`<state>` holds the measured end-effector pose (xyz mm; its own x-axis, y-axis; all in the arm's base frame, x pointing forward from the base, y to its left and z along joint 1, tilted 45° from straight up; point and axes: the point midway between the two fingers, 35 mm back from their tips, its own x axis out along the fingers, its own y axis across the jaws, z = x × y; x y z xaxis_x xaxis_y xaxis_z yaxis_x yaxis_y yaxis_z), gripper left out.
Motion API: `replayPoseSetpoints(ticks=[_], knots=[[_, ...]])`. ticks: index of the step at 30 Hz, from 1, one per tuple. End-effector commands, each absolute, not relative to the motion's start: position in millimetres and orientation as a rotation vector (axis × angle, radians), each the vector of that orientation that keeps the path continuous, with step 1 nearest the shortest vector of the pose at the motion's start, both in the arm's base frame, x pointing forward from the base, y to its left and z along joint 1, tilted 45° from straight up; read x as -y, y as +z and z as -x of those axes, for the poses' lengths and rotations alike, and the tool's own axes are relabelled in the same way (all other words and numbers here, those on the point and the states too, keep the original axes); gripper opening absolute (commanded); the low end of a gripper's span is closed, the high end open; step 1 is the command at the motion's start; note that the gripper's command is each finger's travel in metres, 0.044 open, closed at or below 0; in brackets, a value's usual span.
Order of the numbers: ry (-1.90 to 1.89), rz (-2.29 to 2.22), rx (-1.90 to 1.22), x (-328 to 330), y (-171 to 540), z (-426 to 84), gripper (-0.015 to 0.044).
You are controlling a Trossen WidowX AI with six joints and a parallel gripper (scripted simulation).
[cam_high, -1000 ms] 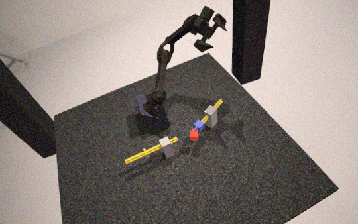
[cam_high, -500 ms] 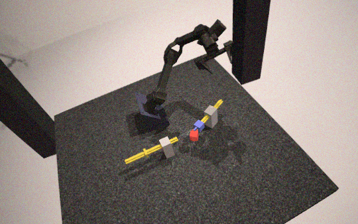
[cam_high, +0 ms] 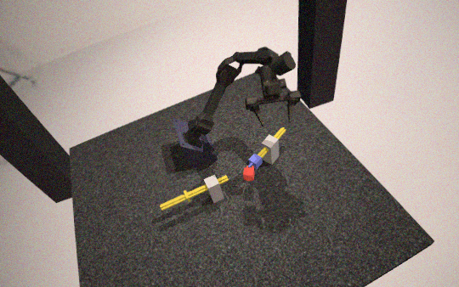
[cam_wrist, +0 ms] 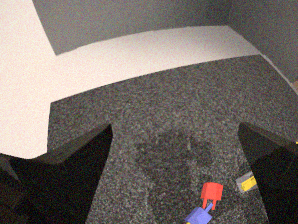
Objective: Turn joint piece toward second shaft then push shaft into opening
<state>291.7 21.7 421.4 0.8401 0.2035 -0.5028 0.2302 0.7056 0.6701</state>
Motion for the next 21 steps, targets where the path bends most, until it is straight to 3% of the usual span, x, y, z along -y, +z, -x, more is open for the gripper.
replayPoseSetpoints(ticks=[1, 21], knots=[[0.002, -0.734, -0.701, -23, 393, -308, 0.0440], [0.342, -0.495, -1.232, -33, 253, -348, 0.0440]])
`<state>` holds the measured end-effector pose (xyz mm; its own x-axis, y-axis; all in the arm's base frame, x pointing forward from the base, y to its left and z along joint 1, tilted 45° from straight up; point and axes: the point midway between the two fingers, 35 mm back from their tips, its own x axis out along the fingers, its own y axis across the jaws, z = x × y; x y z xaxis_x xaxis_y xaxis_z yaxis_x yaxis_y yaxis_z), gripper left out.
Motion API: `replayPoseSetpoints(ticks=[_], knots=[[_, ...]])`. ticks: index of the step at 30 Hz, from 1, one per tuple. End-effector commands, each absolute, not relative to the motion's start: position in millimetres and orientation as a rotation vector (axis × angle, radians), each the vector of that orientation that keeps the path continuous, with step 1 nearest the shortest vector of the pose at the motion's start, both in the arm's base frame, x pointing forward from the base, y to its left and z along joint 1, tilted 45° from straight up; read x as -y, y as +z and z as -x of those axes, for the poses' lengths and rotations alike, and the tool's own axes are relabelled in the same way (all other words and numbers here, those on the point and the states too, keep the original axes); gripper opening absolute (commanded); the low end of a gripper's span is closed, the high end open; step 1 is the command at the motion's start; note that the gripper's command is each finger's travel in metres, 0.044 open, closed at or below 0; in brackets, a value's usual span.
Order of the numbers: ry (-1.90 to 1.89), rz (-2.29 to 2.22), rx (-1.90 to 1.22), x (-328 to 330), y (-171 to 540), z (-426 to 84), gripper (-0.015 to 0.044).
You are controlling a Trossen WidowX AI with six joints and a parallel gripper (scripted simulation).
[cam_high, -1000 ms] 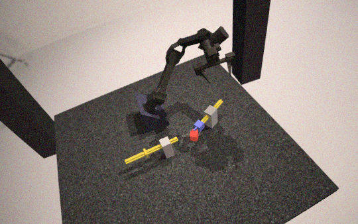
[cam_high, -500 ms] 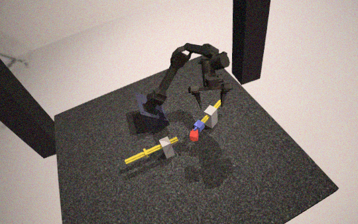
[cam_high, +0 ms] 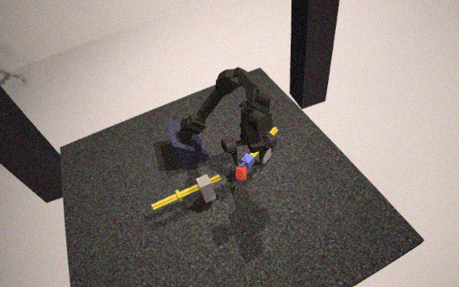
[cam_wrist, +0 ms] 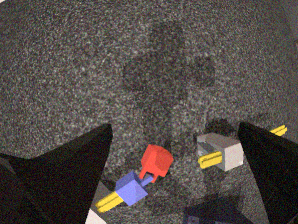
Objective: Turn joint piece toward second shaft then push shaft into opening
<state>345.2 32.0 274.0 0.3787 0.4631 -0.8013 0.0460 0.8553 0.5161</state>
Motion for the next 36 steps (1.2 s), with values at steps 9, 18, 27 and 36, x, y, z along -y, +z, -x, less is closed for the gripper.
replayPoseSetpoints(ticks=[9, 18, 27, 36], knots=[[0.598, -0.504, -1.392, -36, 195, -350, 0.0440], [0.663, -0.536, -1.425, -38, 180, -350, 0.0440], [0.495, -0.701, -1.487, -43, 175, -349, 0.0440], [0.321, -0.872, -1.535, -49, 169, -348, 0.0440]])
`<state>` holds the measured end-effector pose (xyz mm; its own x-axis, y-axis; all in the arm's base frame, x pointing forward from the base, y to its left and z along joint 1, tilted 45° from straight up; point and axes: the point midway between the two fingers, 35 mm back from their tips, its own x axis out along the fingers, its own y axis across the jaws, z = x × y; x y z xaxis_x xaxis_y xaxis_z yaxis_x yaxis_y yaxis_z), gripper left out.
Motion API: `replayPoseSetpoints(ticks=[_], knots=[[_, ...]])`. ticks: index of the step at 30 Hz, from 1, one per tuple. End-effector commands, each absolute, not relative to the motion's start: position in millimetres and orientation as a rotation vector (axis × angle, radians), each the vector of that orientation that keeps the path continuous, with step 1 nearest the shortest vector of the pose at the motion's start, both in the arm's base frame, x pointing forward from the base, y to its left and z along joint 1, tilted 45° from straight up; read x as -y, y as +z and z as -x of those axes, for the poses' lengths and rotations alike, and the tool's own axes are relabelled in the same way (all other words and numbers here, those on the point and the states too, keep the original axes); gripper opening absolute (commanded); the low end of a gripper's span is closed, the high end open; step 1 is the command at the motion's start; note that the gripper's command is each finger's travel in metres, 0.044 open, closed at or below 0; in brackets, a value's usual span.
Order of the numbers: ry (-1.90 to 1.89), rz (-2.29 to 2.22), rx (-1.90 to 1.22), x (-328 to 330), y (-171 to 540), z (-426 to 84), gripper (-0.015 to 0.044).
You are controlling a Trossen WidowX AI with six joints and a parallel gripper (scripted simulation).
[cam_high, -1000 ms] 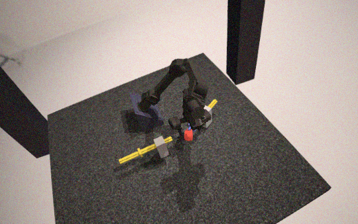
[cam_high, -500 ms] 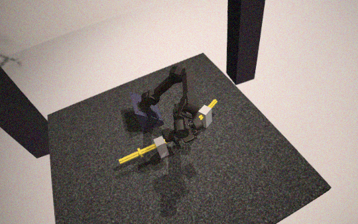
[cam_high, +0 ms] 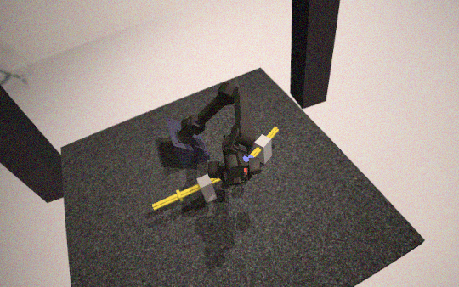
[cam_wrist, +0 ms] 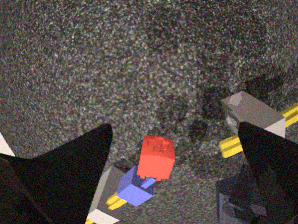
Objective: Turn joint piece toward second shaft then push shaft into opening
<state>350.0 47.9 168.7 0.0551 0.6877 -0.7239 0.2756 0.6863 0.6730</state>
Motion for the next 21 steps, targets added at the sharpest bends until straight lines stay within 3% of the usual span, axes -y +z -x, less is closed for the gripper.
replayPoseSetpoints(ticks=[1, 21], knots=[[0.301, -0.891, -1.539, -50, 169, -348, 0.0440], [0.213, -0.977, -1.556, -88, 130, -352, 0.0440]])
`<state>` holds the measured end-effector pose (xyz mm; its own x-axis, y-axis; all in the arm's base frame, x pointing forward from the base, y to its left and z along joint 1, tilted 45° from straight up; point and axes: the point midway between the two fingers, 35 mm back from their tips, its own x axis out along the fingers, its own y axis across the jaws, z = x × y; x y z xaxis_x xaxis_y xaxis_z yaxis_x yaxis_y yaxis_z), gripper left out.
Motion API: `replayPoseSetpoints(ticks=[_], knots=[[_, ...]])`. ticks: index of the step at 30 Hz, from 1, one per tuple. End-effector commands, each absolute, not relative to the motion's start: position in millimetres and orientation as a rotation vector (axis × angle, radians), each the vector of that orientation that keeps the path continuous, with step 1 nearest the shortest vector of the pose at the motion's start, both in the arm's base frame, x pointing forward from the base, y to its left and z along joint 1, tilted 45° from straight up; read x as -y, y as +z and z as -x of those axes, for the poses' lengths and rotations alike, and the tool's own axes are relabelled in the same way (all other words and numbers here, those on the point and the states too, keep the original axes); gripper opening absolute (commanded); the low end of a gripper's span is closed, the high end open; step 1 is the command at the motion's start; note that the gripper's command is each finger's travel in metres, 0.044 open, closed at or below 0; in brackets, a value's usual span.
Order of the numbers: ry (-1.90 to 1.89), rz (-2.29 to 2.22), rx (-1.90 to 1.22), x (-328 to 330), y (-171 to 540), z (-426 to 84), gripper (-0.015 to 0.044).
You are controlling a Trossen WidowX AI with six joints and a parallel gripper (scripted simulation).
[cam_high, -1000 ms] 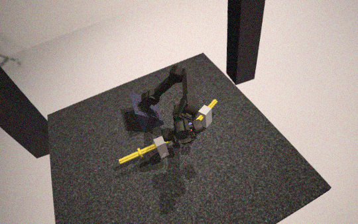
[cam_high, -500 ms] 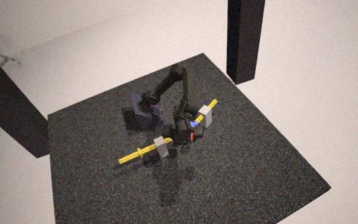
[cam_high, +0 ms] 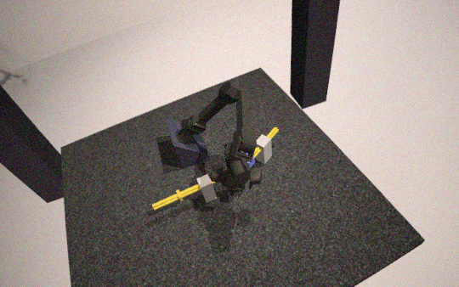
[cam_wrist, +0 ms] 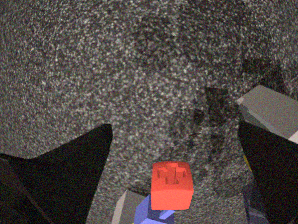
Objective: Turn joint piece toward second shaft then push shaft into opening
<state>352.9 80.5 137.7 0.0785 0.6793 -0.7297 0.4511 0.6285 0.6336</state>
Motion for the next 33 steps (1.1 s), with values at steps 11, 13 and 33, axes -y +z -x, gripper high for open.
replayPoseSetpoints(ticks=[11, 13, 33], knots=[[0.217, -0.979, -1.556, -111, 115, -343, 0.0440], [0.216, -0.979, -1.557, -114, 118, -336, 0.0440], [0.217, -0.981, -1.559, -134, 128, -290, 0.0440]])
